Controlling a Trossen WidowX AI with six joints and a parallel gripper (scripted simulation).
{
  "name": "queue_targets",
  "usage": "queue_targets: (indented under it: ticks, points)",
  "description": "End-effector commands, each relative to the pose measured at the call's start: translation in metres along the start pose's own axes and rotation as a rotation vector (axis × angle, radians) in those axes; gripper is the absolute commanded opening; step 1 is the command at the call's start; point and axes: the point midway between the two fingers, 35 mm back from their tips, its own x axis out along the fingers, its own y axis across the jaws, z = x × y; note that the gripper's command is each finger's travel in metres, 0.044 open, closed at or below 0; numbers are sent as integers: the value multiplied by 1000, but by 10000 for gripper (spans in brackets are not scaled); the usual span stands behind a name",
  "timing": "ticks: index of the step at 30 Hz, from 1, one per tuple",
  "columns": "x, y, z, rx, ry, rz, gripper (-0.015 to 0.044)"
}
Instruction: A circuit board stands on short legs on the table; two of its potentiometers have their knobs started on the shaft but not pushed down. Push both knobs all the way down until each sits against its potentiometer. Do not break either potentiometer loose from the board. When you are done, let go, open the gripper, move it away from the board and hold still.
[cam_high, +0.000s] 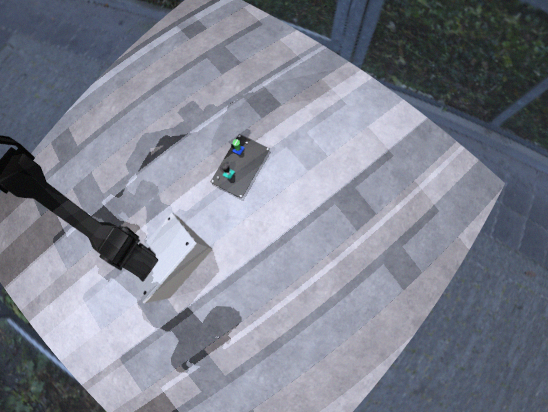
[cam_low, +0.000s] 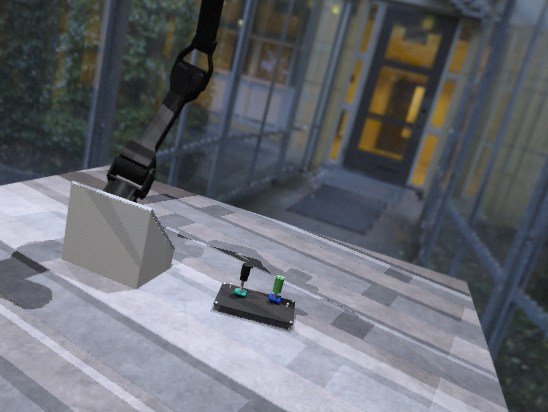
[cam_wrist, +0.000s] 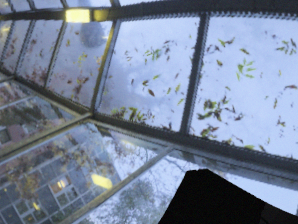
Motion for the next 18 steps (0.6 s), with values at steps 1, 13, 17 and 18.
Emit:
queue_targets:
  ticks: [1,13,17,18]
  points:
    - [0,44,23,19,-67,133,0]
    - [-28,157,88,65,-239,504,0]
    - [-46,192,108,81,-286,632,0]
    - [-52,201,113,84,-297,664,0]
